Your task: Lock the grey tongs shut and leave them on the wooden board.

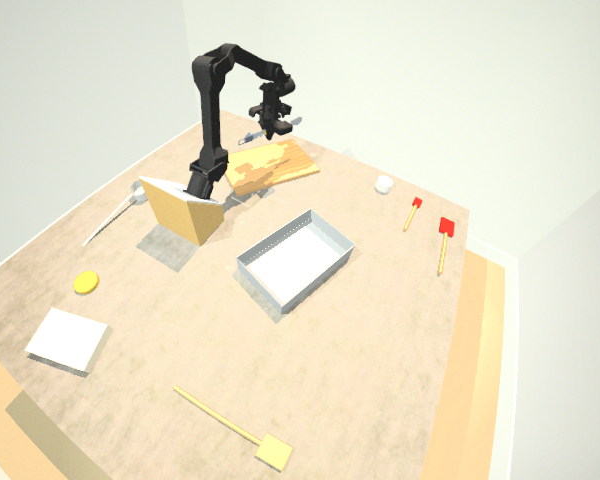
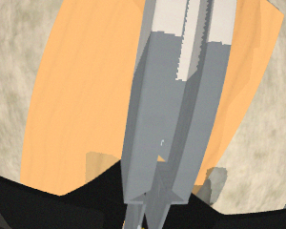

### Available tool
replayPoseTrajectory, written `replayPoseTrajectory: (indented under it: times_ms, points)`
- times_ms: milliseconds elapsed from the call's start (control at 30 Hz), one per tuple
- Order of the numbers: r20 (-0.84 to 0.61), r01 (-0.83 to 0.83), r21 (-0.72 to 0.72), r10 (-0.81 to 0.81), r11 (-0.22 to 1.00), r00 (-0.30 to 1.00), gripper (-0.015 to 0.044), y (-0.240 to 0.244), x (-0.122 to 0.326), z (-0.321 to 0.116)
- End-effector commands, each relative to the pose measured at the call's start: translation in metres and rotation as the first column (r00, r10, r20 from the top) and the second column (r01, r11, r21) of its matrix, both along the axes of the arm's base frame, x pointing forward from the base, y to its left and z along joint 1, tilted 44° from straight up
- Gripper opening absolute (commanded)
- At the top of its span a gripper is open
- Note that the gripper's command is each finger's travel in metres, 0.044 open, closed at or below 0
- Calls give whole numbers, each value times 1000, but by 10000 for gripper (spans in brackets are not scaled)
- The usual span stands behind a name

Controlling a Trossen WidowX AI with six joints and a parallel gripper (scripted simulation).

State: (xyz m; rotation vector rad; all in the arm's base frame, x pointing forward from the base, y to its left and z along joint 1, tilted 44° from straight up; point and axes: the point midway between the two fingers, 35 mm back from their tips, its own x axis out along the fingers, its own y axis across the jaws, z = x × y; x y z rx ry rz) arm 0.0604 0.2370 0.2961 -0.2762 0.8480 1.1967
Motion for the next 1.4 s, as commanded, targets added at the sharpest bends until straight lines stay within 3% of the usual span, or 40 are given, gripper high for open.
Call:
replayPoseTrajectory:
  times_ms: [0, 267, 800, 1367]
  points:
    - [7, -1, 13, 0, 1000, 1000, -150, -1, -3, 3]
    - [40, 0, 46, -2, 999, 999, -150, 0, -3, 2]
    - [211, -2, 279, -60, 960, 976, -150, 5, -6, -1]
    - [270, 12, 534, -185, 846, 945, -150, -3, -11, -4]
